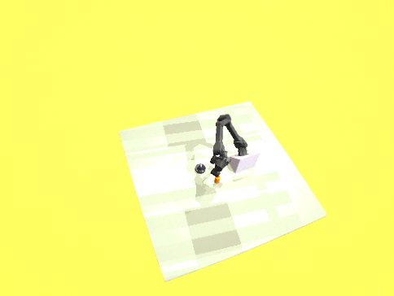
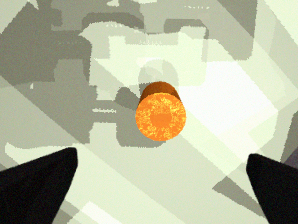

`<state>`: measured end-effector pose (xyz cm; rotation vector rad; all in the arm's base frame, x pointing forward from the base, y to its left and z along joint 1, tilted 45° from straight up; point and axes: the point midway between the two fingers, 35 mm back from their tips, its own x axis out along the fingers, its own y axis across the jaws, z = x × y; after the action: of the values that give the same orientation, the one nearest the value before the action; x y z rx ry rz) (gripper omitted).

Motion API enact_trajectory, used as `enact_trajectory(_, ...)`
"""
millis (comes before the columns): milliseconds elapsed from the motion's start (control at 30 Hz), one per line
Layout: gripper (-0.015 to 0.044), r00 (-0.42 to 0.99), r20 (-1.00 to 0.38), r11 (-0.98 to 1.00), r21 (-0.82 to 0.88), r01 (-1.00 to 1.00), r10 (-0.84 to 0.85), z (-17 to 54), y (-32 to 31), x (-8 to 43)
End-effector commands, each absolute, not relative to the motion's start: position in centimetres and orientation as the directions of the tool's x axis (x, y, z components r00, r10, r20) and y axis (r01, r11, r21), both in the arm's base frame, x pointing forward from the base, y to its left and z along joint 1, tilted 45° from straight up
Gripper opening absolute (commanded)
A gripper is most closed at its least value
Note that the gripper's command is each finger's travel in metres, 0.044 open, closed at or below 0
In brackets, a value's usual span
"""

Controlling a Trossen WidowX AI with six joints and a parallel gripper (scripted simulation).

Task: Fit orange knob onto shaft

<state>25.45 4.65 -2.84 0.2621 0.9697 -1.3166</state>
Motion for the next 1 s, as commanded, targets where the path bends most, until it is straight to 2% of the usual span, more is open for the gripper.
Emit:
enact_trajectory(0, 0.044, -0.057, -0.716, 0.022, -0.1, 0.995, -0.695, -2.8, 4.6, 25.5)
enact_trajectory(967, 0.044, -0.056, -0.716, 0.022, -0.1, 0.995, -0.696, -7.2, 0.4, 25.2)
